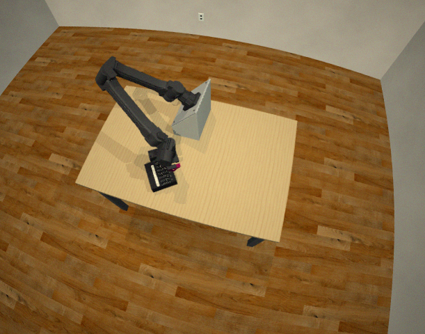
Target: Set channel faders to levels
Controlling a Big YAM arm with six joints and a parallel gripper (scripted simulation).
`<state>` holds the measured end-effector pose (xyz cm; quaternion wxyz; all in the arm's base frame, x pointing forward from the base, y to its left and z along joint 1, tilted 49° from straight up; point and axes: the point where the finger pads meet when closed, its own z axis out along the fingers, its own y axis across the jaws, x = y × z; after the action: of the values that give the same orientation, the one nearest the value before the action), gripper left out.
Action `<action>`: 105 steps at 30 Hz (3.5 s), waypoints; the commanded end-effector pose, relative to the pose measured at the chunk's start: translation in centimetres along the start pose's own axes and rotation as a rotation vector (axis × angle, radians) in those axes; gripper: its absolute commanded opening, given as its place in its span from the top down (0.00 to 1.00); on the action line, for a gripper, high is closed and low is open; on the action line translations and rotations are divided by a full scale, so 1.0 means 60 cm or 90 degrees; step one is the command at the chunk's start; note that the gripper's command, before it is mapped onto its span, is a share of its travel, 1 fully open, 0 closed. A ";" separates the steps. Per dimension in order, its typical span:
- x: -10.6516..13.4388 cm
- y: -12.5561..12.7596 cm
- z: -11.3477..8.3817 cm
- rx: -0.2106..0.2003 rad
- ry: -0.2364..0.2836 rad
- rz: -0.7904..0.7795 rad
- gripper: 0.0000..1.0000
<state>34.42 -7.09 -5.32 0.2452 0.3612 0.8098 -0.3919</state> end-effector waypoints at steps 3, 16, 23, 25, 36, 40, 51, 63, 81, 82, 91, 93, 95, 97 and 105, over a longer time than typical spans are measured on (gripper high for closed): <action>-0.003 0.007 0.002 0.003 -0.002 0.003 0.00; -0.003 0.007 0.002 0.003 -0.002 0.003 0.00; -0.003 0.007 0.002 0.003 -0.002 0.003 0.00; -0.003 0.007 0.002 0.003 -0.002 0.003 0.00; -0.003 0.007 0.002 0.003 -0.002 -0.001 0.00; -0.005 0.009 0.001 0.003 -0.001 -0.016 0.00; -0.046 0.025 -0.030 -0.016 0.002 -0.247 0.00; -0.098 0.039 -0.072 -0.017 0.017 -0.658 0.00; -0.143 0.010 -0.116 -0.026 0.067 -1.238 0.00; -0.141 0.007 -0.116 -0.029 0.070 -1.273 0.00; -0.145 0.006 -0.121 -0.085 0.040 -1.528 0.00; -0.145 0.006 -0.121 -0.100 0.021 -1.569 0.00; -0.145 0.006 -0.121 -0.100 0.021 -1.569 0.00; -0.145 0.006 -0.121 -0.100 0.021 -1.569 0.00; -0.133 0.010 -0.110 -0.102 0.036 -1.579 0.00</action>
<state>38.89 -4.71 4.06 -0.2852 -0.6441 0.6401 -0.3066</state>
